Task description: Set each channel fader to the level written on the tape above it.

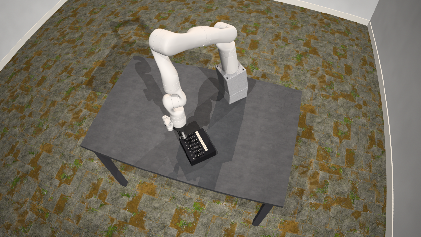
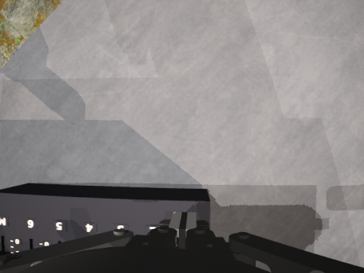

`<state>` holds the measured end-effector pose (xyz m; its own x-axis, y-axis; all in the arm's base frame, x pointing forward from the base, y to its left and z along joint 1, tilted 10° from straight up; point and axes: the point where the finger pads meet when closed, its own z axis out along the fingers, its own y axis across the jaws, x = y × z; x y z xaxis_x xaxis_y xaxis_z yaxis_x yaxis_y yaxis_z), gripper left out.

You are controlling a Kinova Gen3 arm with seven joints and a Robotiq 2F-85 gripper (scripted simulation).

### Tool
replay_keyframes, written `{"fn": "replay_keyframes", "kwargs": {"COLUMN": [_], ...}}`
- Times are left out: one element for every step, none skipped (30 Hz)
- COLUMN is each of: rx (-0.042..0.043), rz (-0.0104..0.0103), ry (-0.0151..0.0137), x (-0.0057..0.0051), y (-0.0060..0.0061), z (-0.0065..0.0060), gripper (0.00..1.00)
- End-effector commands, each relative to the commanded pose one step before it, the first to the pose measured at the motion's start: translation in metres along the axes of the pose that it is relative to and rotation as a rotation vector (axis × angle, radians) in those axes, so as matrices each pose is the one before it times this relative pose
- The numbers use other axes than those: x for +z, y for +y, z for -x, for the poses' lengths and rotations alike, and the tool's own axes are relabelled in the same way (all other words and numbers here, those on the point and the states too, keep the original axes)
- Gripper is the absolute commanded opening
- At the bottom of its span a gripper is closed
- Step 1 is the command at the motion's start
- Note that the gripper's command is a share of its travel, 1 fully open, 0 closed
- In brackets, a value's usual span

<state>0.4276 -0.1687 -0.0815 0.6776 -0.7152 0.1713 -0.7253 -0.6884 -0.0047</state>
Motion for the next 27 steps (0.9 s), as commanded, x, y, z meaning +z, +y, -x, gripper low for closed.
{"fn": "replay_keyframes", "kwargs": {"rx": [-0.00001,0.00000,0.00000,0.00000,0.00000,0.00000,0.00000,0.00000,0.00000,0.00000,0.00000,0.00000,0.00000,0.00000,0.00000,0.00000,0.00000,0.00000,0.00000,0.00000,0.00000,0.00000,0.00000,-0.00001,-0.00001,-0.00001,0.00000], "rz": [-0.00075,0.00000,0.00000,0.00000,0.00000,0.00000,0.00000,0.00000,0.00000,0.00000,0.00000,0.00000,0.00000,0.00000,0.00000,0.00000,0.00000,0.00000,0.00000,0.00000,0.00000,0.00000,0.00000,0.00000,0.00000,0.00000,0.00000], "ry": [0.00139,0.00000,0.00000,0.00000,0.00000,0.00000,0.00000,0.00000,0.00000,0.00000,0.00000,0.00000,0.00000,0.00000,0.00000,0.00000,0.00000,0.00000,0.00000,0.00000,0.00000,0.00000,0.00000,0.00000,0.00000,0.00000,0.00000], "x": [-0.00060,0.00000,0.00000,0.00000,0.00000,0.00000,0.00000,0.00000,0.00000,0.00000,0.00000,0.00000,0.00000,0.00003,0.00007,0.00000,0.00000,0.00013,0.00020,0.00027,0.00035,0.00042,0.00049,0.00056,0.00062,0.00067,0.00071], "y": [-0.00033,0.00000,0.00000,0.00000,0.00000,0.00000,0.00000,0.00000,0.00000,0.00000,0.00000,0.00000,0.00000,0.00000,0.00000,0.00000,0.00000,0.00000,0.00000,0.00000,0.00000,0.00000,0.00000,0.00000,0.00000,0.00000,0.00000], "z": [-0.00060,0.00000,0.00000,0.00000,0.00000,0.00000,0.00000,0.00000,0.00000,0.00000,0.00000,0.00000,0.00000,0.00000,0.00000,0.00000,0.00000,0.00000,0.00000,0.00000,0.00000,0.00000,0.00000,0.00000,0.00000,0.00000,0.00000], "gripper": [0.00,0.00,0.00,0.00,0.00,0.00,0.00,0.00,0.00,0.00,0.00,0.00,0.00,0.00,0.00,0.00,0.00,0.00,0.00,0.00,0.00,0.00,0.00,0.00,0.00,0.00,0.00]}}
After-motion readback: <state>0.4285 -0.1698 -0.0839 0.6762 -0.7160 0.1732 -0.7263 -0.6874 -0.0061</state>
